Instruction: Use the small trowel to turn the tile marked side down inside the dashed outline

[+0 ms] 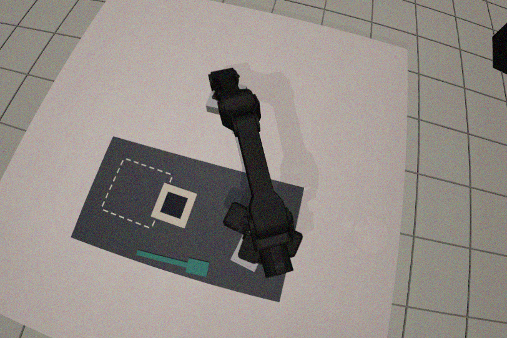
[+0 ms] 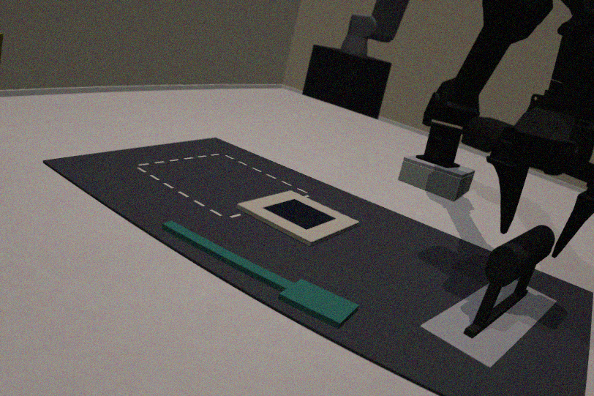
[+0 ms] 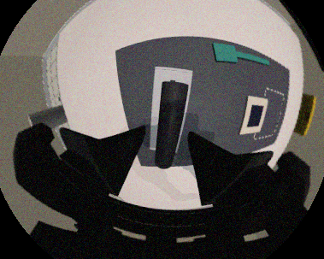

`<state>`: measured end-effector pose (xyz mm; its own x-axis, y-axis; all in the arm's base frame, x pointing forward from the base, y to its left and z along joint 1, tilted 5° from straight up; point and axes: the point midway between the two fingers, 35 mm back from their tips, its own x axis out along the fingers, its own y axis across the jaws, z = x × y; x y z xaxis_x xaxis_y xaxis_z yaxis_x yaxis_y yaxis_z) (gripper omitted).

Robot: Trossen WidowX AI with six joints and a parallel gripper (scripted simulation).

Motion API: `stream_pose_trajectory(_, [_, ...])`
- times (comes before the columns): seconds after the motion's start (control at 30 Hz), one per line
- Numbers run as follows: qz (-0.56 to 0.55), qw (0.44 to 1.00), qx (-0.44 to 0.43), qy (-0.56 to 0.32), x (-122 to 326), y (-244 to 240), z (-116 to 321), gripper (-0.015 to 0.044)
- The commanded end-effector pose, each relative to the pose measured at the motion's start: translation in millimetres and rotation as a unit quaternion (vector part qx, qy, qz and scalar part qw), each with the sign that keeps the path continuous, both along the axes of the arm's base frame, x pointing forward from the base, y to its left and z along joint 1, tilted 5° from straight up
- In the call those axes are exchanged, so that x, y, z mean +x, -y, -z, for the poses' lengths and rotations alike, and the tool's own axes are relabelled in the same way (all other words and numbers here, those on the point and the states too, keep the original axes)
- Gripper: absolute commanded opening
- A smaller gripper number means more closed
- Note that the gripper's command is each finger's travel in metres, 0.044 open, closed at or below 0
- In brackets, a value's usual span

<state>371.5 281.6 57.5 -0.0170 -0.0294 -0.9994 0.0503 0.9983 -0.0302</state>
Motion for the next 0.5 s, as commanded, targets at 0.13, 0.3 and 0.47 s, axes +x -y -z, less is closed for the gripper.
stream_pose_trajectory(0.13, [0.003, 1.000, -0.002, -0.001, -1, 2, 14, 0.0270])
stream_pose_trajectory(0.3, [0.003, 1.000, -0.002, -0.001, -1, 2, 18, 0.0244])
stream_pose_trajectory(0.47, [0.003, 1.000, -0.002, -0.001, -1, 2, 18, 0.0152])
